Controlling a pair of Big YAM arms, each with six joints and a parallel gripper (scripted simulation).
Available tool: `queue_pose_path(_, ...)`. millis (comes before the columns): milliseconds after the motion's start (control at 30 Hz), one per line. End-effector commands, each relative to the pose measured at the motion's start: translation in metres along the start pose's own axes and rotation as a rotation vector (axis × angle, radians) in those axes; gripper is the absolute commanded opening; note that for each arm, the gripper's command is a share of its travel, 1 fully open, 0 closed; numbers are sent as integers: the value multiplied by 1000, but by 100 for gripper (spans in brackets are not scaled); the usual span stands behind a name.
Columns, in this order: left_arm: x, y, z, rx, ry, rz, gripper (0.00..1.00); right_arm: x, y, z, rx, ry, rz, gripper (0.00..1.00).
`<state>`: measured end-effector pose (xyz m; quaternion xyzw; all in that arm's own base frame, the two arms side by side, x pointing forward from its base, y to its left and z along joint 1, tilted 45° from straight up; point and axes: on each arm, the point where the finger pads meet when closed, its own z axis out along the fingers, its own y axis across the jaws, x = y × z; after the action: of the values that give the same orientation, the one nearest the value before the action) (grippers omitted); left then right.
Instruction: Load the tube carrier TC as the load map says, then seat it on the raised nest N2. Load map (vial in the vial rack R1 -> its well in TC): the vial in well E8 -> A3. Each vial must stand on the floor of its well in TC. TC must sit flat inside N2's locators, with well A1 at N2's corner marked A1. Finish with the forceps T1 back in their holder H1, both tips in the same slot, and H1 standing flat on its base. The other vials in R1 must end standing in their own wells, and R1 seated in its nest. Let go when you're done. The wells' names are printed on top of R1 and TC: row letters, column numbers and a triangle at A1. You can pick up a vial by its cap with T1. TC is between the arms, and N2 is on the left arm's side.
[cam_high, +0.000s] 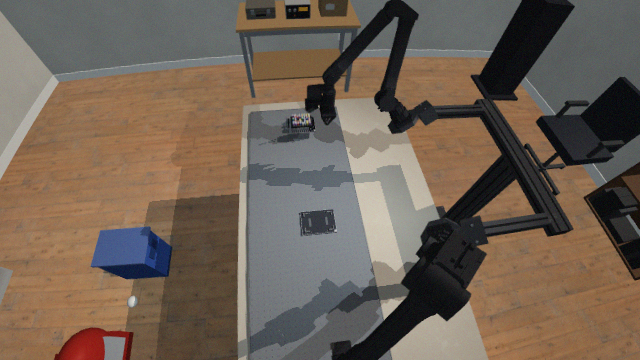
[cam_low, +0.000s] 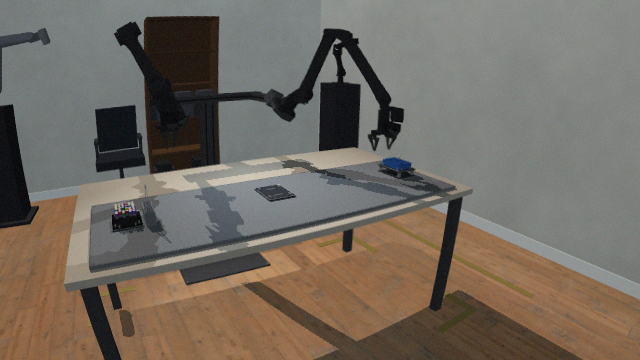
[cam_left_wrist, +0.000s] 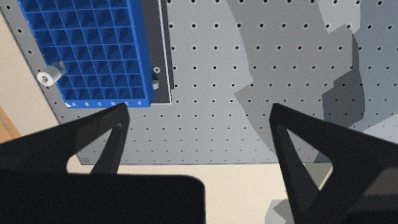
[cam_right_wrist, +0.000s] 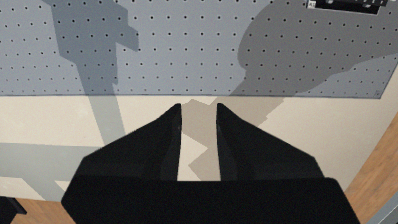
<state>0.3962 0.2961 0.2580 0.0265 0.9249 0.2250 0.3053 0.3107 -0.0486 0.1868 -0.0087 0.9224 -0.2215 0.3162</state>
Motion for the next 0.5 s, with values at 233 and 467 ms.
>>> queue_pose_path(233, -5, -26, -24, -25, -44, -15, 100, -10, -3, -6, 2, -18, 17, 24)
queue_pose_path(467, 2, -52, -33, -23, -44, -16, 100, -10, -3, -6, 2, -18, 17, 24)
